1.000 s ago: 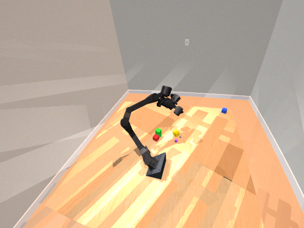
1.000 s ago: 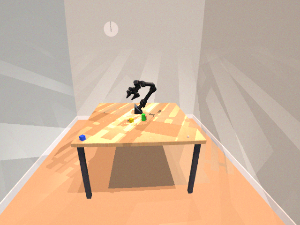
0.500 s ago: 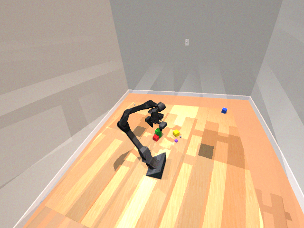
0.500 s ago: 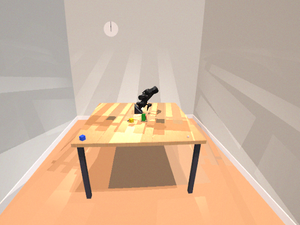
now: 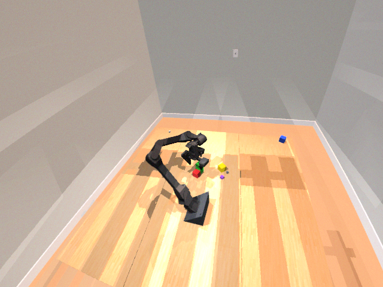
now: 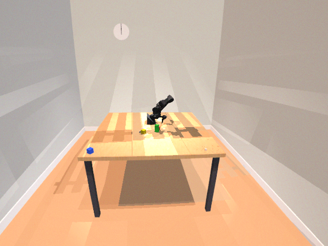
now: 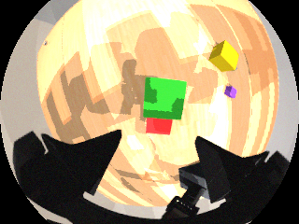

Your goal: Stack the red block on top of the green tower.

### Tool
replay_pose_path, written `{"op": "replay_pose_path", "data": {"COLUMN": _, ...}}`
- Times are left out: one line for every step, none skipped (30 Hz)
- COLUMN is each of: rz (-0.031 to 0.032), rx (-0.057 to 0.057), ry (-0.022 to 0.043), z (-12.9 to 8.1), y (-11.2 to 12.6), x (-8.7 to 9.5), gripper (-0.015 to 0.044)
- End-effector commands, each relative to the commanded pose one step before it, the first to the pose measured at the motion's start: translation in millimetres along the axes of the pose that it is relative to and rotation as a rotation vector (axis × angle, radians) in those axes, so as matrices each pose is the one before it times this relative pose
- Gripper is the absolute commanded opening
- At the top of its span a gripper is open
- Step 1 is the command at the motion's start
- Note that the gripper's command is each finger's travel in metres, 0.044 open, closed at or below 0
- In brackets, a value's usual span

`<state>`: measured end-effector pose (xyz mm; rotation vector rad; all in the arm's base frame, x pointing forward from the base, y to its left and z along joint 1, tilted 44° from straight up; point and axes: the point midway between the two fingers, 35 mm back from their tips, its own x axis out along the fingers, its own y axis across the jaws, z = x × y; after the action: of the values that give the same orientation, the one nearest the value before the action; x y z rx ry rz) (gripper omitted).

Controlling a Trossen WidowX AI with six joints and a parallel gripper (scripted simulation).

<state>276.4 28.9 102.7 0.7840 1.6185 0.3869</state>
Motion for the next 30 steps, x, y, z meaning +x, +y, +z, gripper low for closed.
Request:
{"op": "replay_pose_path", "data": {"rz": 0.00707, "rx": 0.0040, "ry": 0.00575, "z": -4.10, "y": 0.43, "x": 22.64, "gripper": 0.0440}}
{"op": "replay_pose_path", "data": {"rz": 0.00047, "rx": -0.0001, "ry": 0.00021, "z": -0.24, "y": -0.21, "x": 3.19, "gripper": 0.0440}}
{"op": "replay_pose_path", "data": {"rz": 0.00008, "rx": -0.0001, "ry": 0.00000, "z": 1.02, "y": -0.70, "x": 0.73, "gripper": 0.0440}}
{"op": "replay_pose_path", "data": {"rz": 0.00004, "rx": 0.0000, "ry": 0.00001, "z": 0.31, "y": -0.24, "x": 0.33, "gripper": 0.0440}}
{"op": "replay_pose_path", "data": {"rz": 0.00000, "rx": 0.0000, "ry": 0.00001, "z": -0.18, "y": 0.08, "x": 0.00, "gripper": 0.0440}}
{"op": "replay_pose_path", "data": {"rz": -0.00002, "rx": 0.0000, "ry": -0.00002, "z": 0.02, "y": 0.00, "x": 0.26, "gripper": 0.0440}}
{"op": "replay_pose_path", "data": {"rz": -0.00004, "rx": 0.0000, "ry": -0.00003, "z": 0.05, "y": 0.00, "x": 0.53, "gripper": 0.0440}}
{"op": "replay_pose_path", "data": {"rz": -0.00005, "rx": 0.0000, "ry": -0.00004, "z": 0.07, "y": 0.00, "x": 0.80, "gripper": 0.0440}}
{"op": "replay_pose_path", "data": {"rz": -0.00006, "rx": 0.0000, "ry": -0.00006, "z": 0.09, "y": 0.00, "x": 1.04, "gripper": 0.0440}}
{"op": "replay_pose_path", "data": {"rz": -0.00007, "rx": 0.0000, "ry": -0.00006, "z": 0.10, "y": 0.00, "x": 1.28, "gripper": 0.0440}}
{"op": "replay_pose_path", "data": {"rz": -0.00007, "rx": 0.0000, "ry": -0.00007, "z": 0.11, "y": 0.00, "x": 1.49, "gripper": 0.0440}}
{"op": "replay_pose_path", "data": {"rz": -0.00006, "rx": 0.0000, "ry": -0.00007, "z": 0.10, "y": 0.01, "x": 1.60, "gripper": 0.0440}}
{"op": "replay_pose_path", "data": {"rz": -0.00005, "rx": 0.0000, "ry": -0.00007, "z": 0.09, "y": 0.01, "x": 1.62, "gripper": 0.0440}}
{"op": "replay_pose_path", "data": {"rz": -0.00004, "rx": 0.0000, "ry": -0.00006, "z": 0.08, "y": 0.01, "x": 1.63, "gripper": 0.0440}}
{"op": "replay_pose_path", "data": {"rz": -0.00003, "rx": 0.0000, "ry": -0.00005, "z": 0.07, "y": 0.01, "x": 1.62, "gripper": 0.0440}}
{"op": "replay_pose_path", "data": {"rz": -0.00001, "rx": 0.0000, "ry": -0.00005, "z": 0.06, "y": 0.01, "x": 1.62, "gripper": 0.0440}}
{"op": "replay_pose_path", "data": {"rz": 0.00000, "rx": 0.0000, "ry": -0.00004, "z": 0.05, "y": 0.01, "x": 1.62, "gripper": 0.0440}}
{"op": "replay_pose_path", "data": {"rz": 0.00001, "rx": 0.0000, "ry": -0.00003, "z": 0.04, "y": 0.02, "x": 1.62, "gripper": 0.0440}}
{"op": "replay_pose_path", "data": {"rz": 0.00003, "rx": 0.0000, "ry": -0.00002, "z": 0.02, "y": 0.02, "x": 1.62, "gripper": 0.0440}}
{"op": "replay_pose_path", "data": {"rz": 0.00004, "rx": 0.0000, "ry": -0.00002, "z": 0.01, "y": 0.02, "x": 1.61, "gripper": 0.0440}}
{"op": "replay_pose_path", "data": {"rz": 0.00005, "rx": 0.0000, "ry": -0.00001, "z": 0.00, "y": 0.02, "x": 1.61, "gripper": 0.0440}}
{"op": "replay_pose_path", "data": {"rz": 0.00007, "rx": 0.0000, "ry": 0.00000, "z": -0.01, "y": 0.02, "x": 1.61, "gripper": 0.0440}}
{"op": "replay_pose_path", "data": {"rz": 0.00008, "rx": 0.0000, "ry": 0.00001, "z": -0.02, "y": 0.02, "x": 1.61, "gripper": 0.0440}}
{"op": "replay_pose_path", "data": {"rz": 0.00009, "rx": 0.0000, "ry": 0.00001, "z": -0.03, "y": 0.02, "x": 1.61, "gripper": 0.0440}}
{"op": "replay_pose_path", "data": {"rz": 0.00010, "rx": 0.0000, "ry": 0.00002, "z": -0.04, "y": 0.02, "x": 1.60, "gripper": 0.0440}}
{"op": "replay_pose_path", "data": {"rz": 0.00012, "rx": 0.0000, "ry": 0.00003, "z": -0.05, "y": 0.02, "x": 1.60, "gripper": 0.0440}}
{"op": "replay_pose_path", "data": {"rz": 0.00013, "rx": 0.0000, "ry": 0.00004, "z": -0.06, "y": 0.03, "x": 1.60, "gripper": 0.0440}}
{"op": "replay_pose_path", "data": {"rz": 0.00014, "rx": 0.0000, "ry": 0.00004, "z": -0.08, "y": 0.03, "x": 1.60, "gripper": 0.0440}}
{"op": "replay_pose_path", "data": {"rz": 0.00015, "rx": 0.0000, "ry": 0.00005, "z": -0.09, "y": 0.03, "x": 1.59, "gripper": 0.0440}}
{"op": "replay_pose_path", "data": {"rz": 0.00017, "rx": 0.0000, "ry": 0.00006, "z": -0.10, "y": 0.03, "x": 1.59, "gripper": 0.0440}}
